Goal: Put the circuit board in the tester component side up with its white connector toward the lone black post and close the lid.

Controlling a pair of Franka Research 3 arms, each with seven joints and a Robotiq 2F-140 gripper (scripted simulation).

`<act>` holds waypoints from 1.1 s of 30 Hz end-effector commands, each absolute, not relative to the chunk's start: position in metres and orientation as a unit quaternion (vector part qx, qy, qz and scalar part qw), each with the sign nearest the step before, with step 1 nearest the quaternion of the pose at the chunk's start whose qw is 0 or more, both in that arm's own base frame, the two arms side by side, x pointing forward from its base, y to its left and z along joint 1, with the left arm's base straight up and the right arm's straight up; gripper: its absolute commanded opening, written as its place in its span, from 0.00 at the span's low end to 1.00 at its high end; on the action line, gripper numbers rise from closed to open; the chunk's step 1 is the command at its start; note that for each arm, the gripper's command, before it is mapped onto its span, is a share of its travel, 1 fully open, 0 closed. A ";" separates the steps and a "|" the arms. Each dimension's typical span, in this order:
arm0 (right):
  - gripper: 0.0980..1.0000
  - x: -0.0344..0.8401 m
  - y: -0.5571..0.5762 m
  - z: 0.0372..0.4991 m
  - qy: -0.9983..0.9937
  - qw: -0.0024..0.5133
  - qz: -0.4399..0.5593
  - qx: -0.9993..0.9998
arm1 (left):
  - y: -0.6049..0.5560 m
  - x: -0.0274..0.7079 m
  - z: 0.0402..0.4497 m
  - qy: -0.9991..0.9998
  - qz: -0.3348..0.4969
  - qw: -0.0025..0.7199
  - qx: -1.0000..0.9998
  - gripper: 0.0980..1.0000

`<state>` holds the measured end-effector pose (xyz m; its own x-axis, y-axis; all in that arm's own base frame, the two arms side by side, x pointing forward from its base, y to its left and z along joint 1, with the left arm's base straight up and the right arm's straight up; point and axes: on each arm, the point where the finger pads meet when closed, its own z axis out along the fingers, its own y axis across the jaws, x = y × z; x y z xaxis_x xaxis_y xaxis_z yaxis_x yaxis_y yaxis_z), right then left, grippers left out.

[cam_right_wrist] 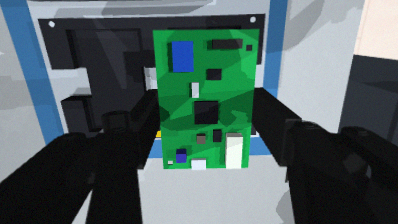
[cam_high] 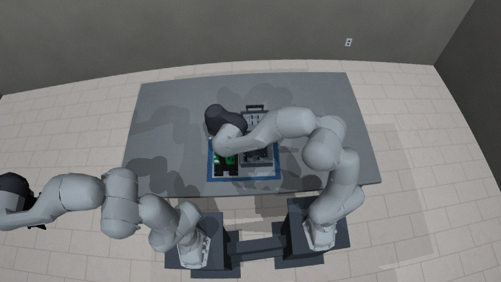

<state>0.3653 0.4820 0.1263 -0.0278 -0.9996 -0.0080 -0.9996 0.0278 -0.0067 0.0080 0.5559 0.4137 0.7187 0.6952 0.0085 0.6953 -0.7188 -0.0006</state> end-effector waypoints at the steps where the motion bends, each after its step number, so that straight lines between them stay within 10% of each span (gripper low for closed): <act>1: 0.46 0.364 0.479 0.134 0.712 0.000 0.000 -0.702 | 0.556 0.008 0.414 -0.375 -0.004 0.002 -0.927 1.00; 33: 0.46 0.364 0.479 0.142 0.712 0.000 0.000 -0.702 | 0.556 0.008 0.414 -0.375 -0.004 0.002 -0.927 1.00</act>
<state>0.3636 0.4792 0.1399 -0.0193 -0.9998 0.0004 -0.9998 0.0193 -0.0004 0.0080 0.5559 0.4137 0.7187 0.6952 0.0085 0.6953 -0.7188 -0.0006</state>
